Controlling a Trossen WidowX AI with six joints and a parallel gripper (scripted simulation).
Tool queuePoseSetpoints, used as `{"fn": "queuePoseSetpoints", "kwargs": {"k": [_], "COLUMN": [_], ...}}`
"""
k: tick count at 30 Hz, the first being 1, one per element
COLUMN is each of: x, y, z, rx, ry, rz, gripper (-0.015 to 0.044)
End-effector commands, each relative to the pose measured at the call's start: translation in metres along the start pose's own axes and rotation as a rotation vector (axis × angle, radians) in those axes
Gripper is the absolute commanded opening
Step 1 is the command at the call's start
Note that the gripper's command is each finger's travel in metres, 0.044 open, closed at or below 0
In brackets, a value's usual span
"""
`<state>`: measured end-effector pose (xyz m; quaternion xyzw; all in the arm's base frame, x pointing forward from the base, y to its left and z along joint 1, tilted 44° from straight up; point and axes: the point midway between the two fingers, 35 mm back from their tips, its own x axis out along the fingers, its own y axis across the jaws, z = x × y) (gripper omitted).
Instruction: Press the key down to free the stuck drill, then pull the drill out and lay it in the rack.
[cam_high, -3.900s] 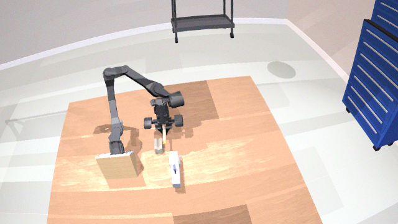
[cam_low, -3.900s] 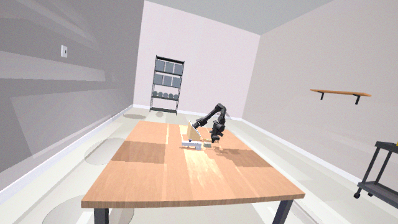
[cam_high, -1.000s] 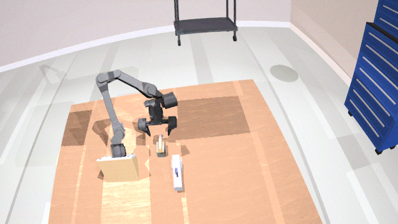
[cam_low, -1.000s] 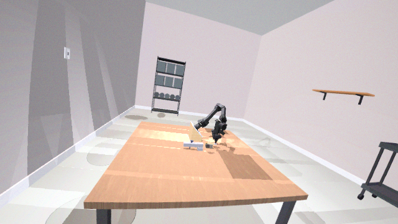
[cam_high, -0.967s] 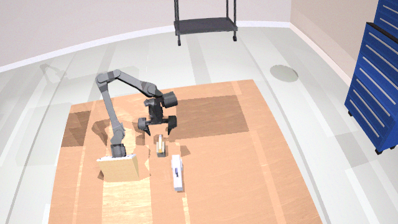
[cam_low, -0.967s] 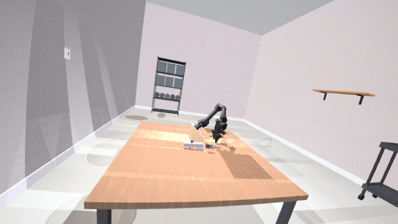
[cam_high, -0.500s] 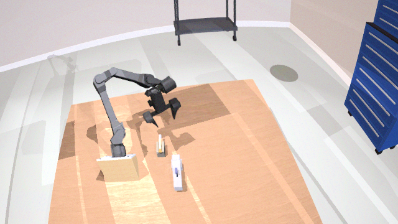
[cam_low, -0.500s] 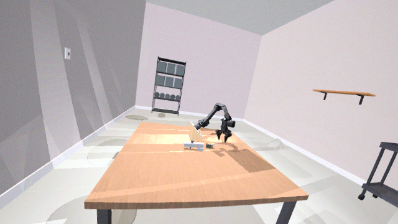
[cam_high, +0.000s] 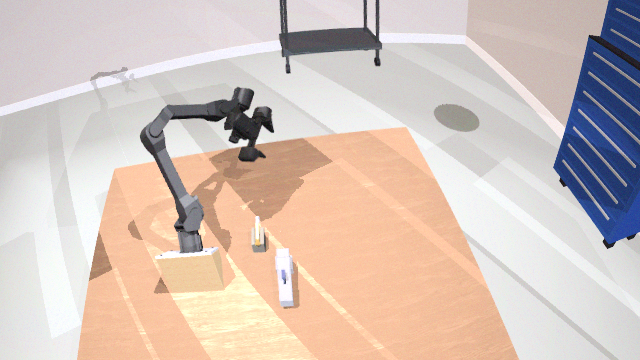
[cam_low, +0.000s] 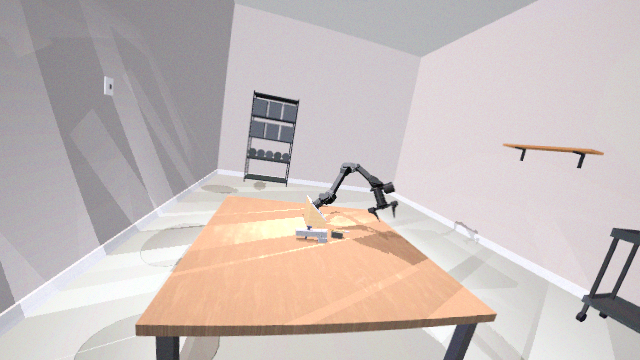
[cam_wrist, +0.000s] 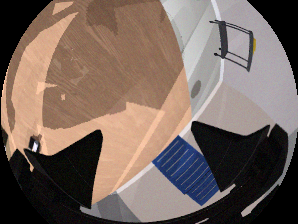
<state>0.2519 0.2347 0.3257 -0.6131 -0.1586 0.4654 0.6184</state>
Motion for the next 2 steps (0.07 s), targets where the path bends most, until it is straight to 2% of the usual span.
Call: {"fn": "queuePoseSetpoints", "kwargs": {"k": [1,2], "x": [-0.021,-0.027], "y": [-0.049,-0.061], "z": [0.029,0.036], "rx": [-0.13,-0.158], "ry": [-0.014,-0.019], "rz": [-0.171,-0.214], "gripper": [0.044,0.044]}}
